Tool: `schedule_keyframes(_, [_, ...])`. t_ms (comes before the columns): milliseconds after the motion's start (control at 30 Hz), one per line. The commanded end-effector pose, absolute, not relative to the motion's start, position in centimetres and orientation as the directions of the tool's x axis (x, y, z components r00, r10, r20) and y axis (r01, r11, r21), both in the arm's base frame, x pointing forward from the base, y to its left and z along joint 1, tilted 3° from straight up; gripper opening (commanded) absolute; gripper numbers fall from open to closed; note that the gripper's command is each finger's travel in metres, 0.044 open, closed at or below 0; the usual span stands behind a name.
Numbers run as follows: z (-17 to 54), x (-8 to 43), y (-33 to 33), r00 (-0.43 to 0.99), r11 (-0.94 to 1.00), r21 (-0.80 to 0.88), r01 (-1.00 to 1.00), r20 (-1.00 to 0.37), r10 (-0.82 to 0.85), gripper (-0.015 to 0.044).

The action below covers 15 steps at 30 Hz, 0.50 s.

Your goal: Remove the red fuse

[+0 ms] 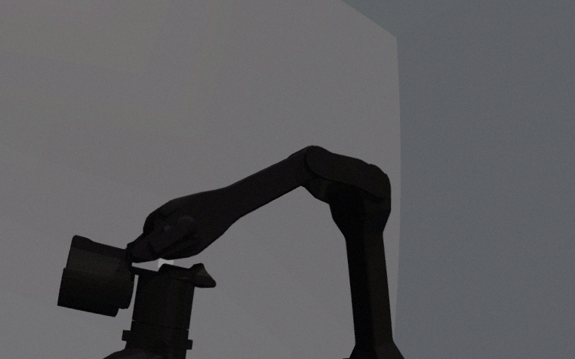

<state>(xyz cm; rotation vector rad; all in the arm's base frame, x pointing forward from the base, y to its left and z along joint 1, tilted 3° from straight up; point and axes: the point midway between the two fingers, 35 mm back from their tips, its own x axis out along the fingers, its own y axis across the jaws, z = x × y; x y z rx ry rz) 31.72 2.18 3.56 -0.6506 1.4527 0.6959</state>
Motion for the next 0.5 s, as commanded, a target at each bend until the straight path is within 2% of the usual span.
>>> schedule_keyframes(0, [3.03, 31.52, 2.14, -0.009, 0.652, 0.024, -0.758, -1.000, 0.026, 0.0071])
schedule_keyframes(467, [2.70, 31.51, 2.14, -0.009, 0.652, 0.024, -0.758, -1.000, 0.026, 0.0071])
